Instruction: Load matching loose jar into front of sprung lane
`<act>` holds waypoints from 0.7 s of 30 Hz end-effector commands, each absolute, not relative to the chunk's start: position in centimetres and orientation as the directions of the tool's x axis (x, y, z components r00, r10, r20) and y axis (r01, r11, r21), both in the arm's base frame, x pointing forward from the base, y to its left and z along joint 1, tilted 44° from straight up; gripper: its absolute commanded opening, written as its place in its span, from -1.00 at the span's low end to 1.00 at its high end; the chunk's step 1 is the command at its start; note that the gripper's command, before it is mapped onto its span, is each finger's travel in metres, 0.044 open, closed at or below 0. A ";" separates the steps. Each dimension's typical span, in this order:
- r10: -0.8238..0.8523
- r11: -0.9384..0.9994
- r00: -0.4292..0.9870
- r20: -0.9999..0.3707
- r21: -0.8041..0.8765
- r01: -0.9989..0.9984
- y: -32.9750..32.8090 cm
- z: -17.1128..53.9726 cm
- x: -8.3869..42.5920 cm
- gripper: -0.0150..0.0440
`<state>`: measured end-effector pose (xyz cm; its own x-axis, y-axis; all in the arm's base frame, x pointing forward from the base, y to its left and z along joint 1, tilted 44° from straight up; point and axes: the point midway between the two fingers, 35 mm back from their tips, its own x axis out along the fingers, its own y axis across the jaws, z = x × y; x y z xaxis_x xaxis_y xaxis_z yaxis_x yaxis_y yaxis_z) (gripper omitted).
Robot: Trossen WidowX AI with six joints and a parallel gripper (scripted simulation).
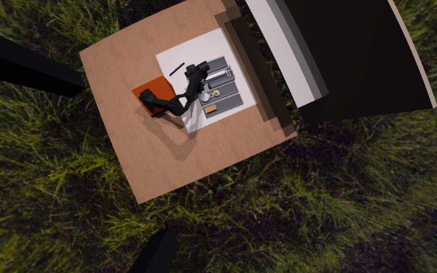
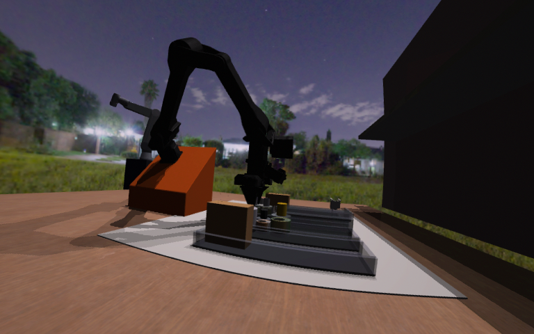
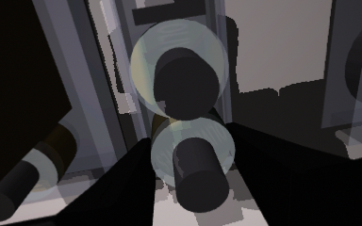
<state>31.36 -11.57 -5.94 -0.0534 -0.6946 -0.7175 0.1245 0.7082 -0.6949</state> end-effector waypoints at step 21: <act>-0.695 0.707 -0.053 -0.717 -0.695 0.128 -10.1 -4.5 31.2 0.44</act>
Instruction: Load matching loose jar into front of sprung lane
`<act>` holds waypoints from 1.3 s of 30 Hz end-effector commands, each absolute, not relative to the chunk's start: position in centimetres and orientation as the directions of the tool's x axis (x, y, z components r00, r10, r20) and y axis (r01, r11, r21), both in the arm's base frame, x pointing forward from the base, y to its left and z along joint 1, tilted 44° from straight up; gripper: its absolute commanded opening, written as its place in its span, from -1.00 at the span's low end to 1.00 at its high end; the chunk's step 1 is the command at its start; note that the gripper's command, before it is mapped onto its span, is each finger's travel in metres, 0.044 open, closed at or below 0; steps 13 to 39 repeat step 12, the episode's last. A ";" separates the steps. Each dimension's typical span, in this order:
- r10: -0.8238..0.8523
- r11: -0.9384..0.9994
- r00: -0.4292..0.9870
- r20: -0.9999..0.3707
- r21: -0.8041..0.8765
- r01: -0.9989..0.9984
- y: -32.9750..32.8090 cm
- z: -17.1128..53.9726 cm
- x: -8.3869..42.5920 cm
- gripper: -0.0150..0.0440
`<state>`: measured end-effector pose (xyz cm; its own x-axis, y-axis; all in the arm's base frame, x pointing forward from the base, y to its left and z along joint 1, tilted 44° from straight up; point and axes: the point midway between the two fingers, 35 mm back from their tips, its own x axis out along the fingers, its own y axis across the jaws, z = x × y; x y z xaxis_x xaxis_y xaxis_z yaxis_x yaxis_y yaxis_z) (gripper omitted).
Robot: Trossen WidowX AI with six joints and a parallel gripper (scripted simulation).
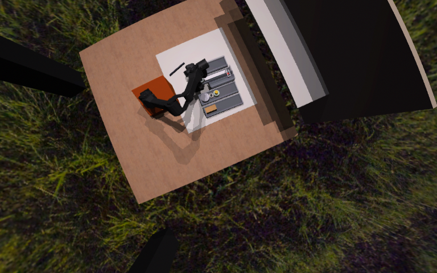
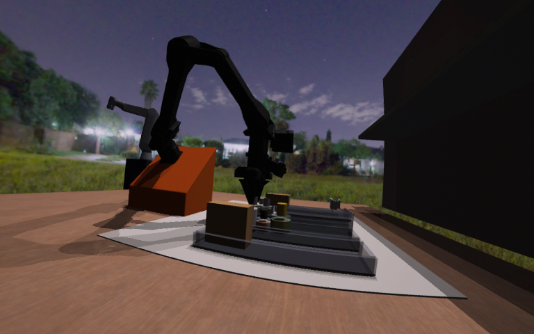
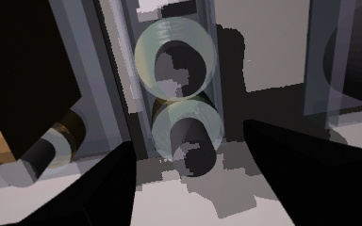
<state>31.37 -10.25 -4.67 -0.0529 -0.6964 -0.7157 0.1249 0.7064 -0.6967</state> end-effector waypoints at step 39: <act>-0.695 0.708 -0.055 -0.717 -0.695 0.127 -9.5 -4.8 27.5 0.44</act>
